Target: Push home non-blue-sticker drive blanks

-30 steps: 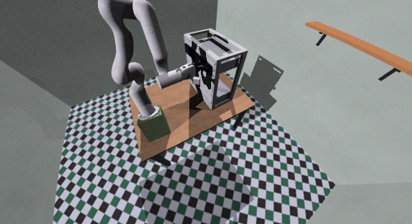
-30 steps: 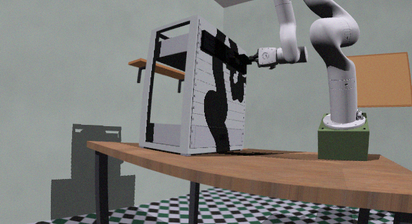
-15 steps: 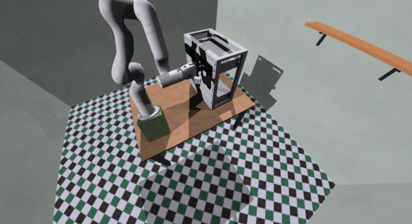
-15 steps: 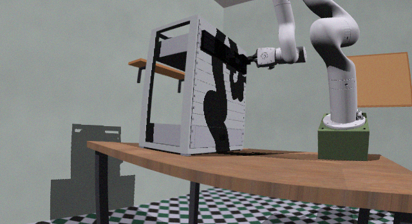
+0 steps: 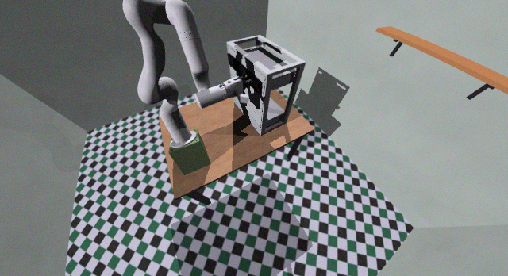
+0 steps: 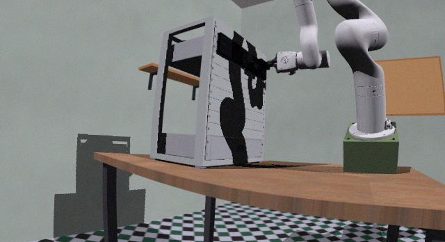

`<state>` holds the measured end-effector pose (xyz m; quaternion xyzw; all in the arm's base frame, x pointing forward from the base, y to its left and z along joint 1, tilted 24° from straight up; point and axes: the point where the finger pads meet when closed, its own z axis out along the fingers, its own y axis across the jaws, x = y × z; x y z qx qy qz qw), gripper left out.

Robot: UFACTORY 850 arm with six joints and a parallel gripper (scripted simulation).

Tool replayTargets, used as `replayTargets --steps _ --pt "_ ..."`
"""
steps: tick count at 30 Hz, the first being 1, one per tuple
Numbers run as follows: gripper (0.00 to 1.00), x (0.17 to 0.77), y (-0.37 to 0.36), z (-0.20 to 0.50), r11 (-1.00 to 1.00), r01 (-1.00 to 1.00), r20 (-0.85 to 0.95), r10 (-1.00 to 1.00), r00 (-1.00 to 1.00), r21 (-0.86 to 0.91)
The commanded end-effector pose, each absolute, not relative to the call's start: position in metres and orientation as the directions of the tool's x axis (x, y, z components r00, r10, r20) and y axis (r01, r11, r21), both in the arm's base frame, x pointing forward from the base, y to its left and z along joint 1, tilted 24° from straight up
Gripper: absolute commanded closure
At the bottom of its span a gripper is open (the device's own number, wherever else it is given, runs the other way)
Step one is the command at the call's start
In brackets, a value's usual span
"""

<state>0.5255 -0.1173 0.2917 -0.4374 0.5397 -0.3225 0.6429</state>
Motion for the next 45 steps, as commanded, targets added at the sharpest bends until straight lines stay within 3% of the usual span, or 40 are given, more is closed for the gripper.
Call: replayTargets --steps 1,45 --pt "1.0 0.5306 -0.1167 0.2926 0.409 -0.056 -0.411 -0.887 0.21 -0.911" --pt "1.0 0.5405 -0.1145 0.2929 0.409 -0.056 -0.411 -0.887 0.21 -0.911"
